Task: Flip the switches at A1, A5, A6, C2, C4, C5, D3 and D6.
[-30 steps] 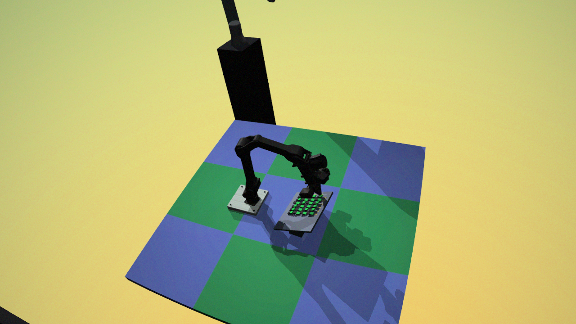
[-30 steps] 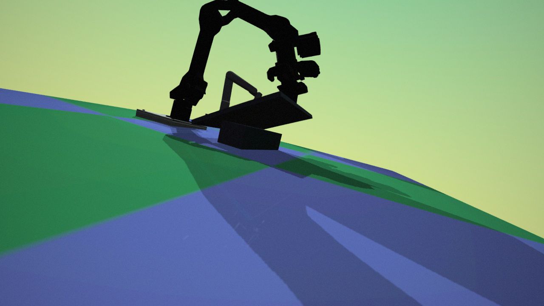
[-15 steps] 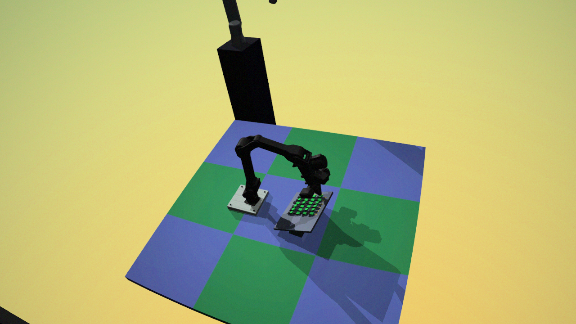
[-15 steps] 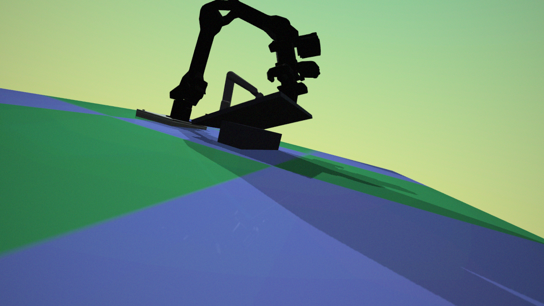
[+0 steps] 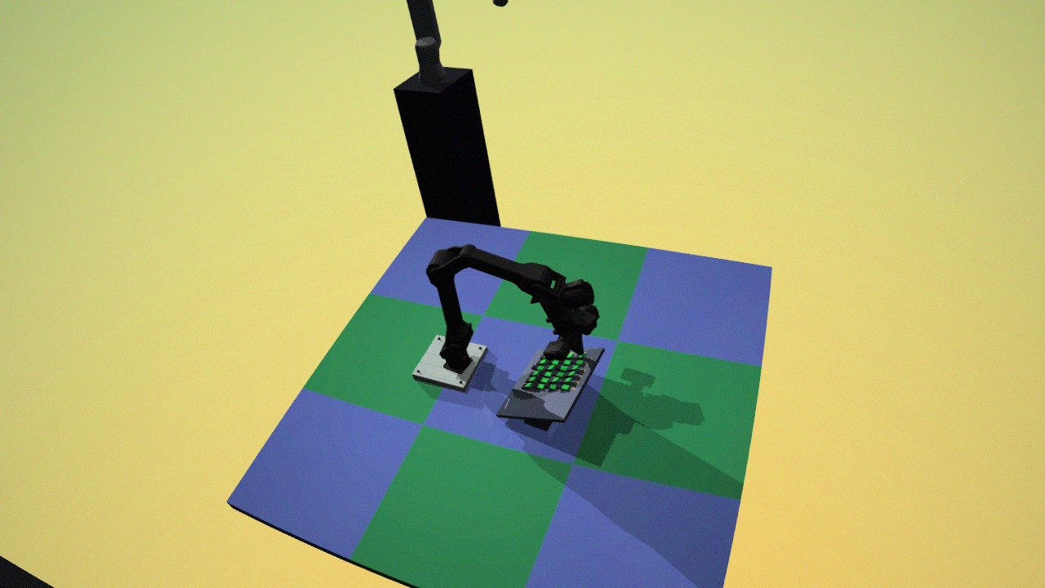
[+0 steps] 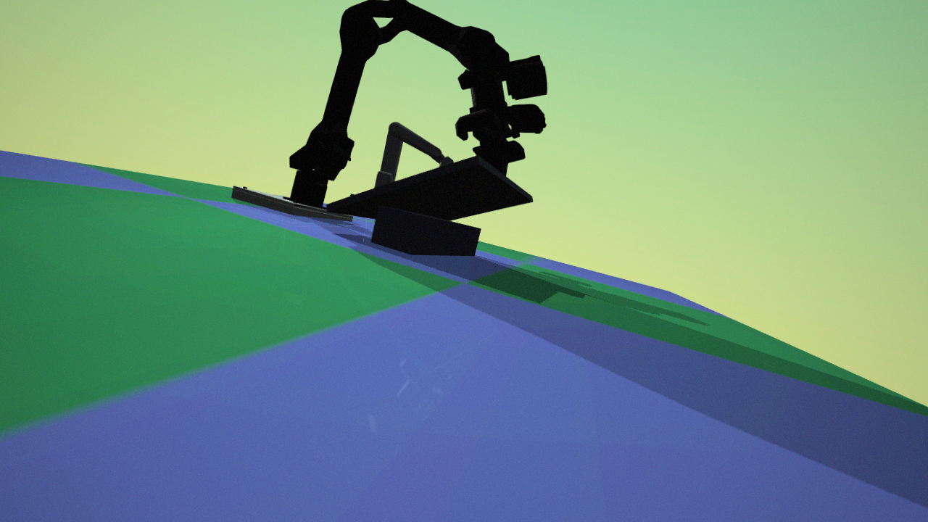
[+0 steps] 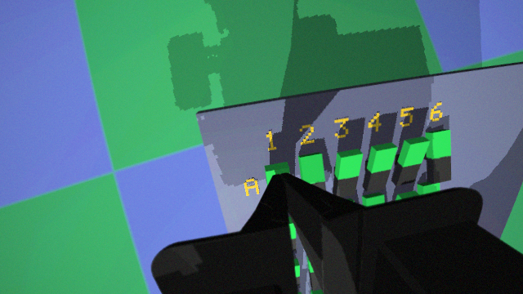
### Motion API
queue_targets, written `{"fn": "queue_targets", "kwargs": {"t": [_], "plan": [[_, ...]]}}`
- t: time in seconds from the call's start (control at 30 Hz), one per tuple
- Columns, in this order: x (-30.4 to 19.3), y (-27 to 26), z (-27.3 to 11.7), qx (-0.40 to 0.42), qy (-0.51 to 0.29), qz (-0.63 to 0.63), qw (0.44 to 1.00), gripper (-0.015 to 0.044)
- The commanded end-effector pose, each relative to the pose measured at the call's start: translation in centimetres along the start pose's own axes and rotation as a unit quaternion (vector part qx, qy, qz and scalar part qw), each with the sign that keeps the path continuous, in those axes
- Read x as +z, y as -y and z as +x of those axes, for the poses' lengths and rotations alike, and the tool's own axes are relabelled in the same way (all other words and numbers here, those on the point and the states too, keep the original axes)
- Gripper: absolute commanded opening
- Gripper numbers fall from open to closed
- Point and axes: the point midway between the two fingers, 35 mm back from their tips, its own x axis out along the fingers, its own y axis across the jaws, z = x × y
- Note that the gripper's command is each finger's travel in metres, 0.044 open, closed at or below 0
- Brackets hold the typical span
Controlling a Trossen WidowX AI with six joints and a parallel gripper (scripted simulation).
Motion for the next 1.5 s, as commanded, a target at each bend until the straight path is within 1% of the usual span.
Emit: {"fn": "queue_targets", "kwargs": {"t": [0.0, 1.47], "plan": [[0.00, -0.05, 0.14, 0.002, -0.001, -0.002, 1.000, 0.0000], [0.02, -0.05, 0.73, 0.002, 0.000, -0.002, 1.000, 0.0000]]}}
